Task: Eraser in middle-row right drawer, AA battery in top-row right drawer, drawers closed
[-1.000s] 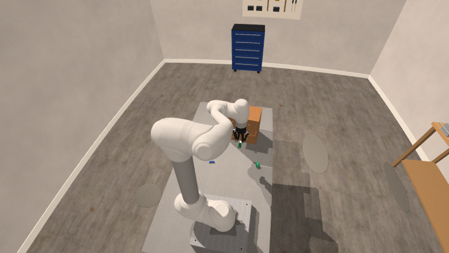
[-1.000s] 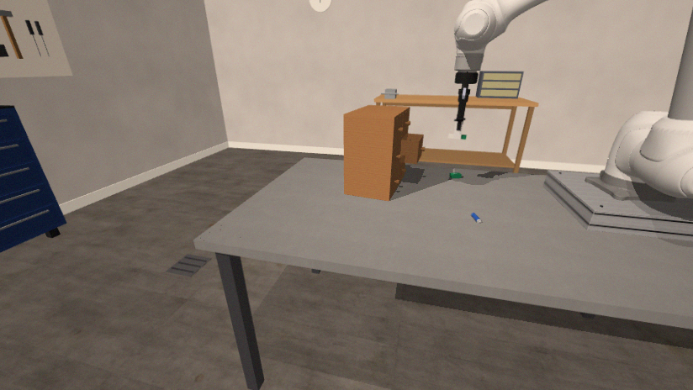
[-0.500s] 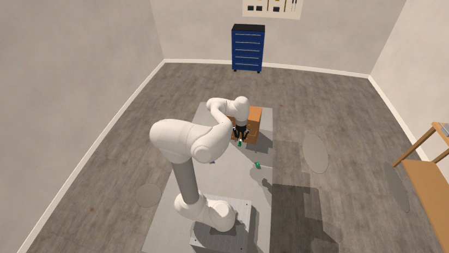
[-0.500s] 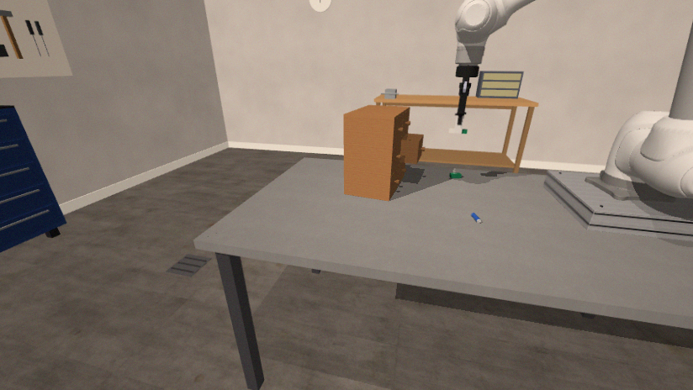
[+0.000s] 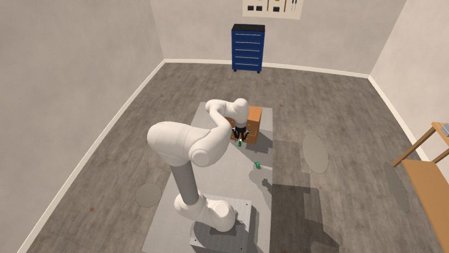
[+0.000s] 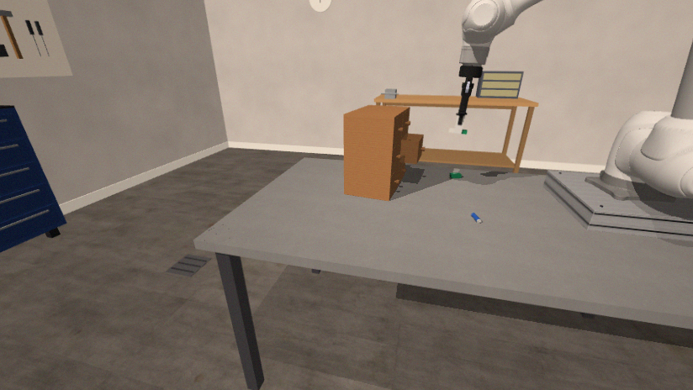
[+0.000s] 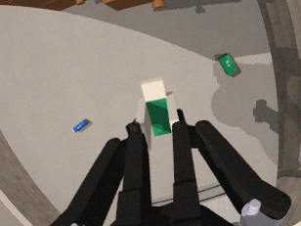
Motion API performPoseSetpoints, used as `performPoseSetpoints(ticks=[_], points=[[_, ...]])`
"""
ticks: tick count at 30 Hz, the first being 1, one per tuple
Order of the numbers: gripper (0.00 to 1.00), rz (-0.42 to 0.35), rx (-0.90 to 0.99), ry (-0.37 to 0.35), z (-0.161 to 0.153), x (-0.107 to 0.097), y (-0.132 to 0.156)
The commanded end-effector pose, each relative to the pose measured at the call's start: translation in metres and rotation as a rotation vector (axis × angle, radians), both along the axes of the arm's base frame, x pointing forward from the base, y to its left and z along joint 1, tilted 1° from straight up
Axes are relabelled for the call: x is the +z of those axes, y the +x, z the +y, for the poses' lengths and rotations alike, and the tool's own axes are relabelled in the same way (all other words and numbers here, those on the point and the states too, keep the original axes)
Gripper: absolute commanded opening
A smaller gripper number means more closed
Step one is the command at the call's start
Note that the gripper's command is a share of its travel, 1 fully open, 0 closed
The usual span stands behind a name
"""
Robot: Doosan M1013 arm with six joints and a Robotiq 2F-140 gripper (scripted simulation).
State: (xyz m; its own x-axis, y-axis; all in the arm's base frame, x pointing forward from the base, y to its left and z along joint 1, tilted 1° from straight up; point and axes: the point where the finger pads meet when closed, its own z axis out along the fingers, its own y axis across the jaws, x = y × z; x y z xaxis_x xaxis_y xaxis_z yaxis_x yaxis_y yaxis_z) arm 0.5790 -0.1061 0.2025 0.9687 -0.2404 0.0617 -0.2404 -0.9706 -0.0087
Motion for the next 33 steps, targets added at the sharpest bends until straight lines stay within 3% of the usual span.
performPoseSetpoints(ticks=[1,5,8,22,24,27,33], points=[[0.11,-0.072,-0.001,-0.018,0.0,-0.001,-0.001],[0.11,-0.166,-0.001,-0.041,0.001,-0.003,-0.003],[0.11,-0.193,-0.002,-0.048,0.001,-0.003,-0.004],[0.11,-0.659,-0.006,-0.163,0.004,-0.01,-0.014],[0.11,-0.659,-0.006,-0.163,0.004,-0.01,-0.014],[0.11,-0.744,-0.006,-0.183,0.004,-0.011,-0.015],[0.11,-0.797,-0.008,-0.198,0.004,-0.012,-0.017]])
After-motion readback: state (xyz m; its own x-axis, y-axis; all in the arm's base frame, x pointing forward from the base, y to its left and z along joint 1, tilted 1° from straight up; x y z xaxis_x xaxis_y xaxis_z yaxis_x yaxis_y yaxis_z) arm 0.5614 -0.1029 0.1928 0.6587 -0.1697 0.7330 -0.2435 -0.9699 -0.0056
